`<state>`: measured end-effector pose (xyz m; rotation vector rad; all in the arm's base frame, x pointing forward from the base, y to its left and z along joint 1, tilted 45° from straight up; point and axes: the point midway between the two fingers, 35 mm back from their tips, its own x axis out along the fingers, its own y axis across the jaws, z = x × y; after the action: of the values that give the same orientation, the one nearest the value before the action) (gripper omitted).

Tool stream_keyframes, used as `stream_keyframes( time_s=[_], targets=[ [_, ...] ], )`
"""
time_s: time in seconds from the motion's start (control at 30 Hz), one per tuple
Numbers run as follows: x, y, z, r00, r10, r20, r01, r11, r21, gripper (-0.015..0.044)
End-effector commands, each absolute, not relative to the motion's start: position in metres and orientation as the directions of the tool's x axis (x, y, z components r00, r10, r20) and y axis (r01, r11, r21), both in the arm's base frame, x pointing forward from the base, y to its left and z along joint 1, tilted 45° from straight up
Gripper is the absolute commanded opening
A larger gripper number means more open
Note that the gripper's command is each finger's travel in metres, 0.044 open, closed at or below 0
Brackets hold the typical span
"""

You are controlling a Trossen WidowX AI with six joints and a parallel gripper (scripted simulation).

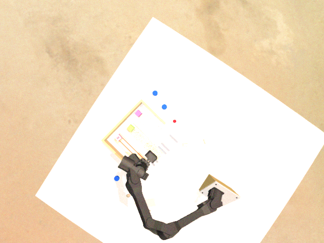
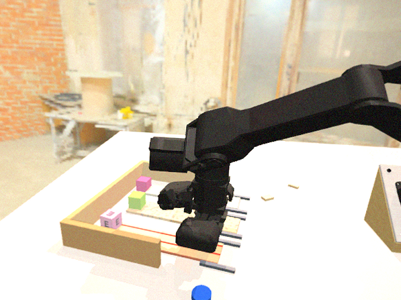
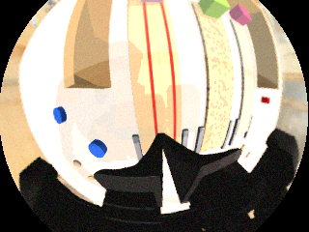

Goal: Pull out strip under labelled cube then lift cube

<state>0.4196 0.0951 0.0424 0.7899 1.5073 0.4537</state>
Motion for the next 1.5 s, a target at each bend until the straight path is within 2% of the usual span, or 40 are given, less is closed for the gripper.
stream_keyframes(
  time_s=[0.0,1.47],
  targets=[
    [0.413,0.100,0.040,0.038,0.711,-0.702,0.203,0.682,0.702,0.0000],
    [0.347,0.112,0.046,0.036,0.712,-0.702,0.206,0.682,0.702,0.0000]
  ],
)
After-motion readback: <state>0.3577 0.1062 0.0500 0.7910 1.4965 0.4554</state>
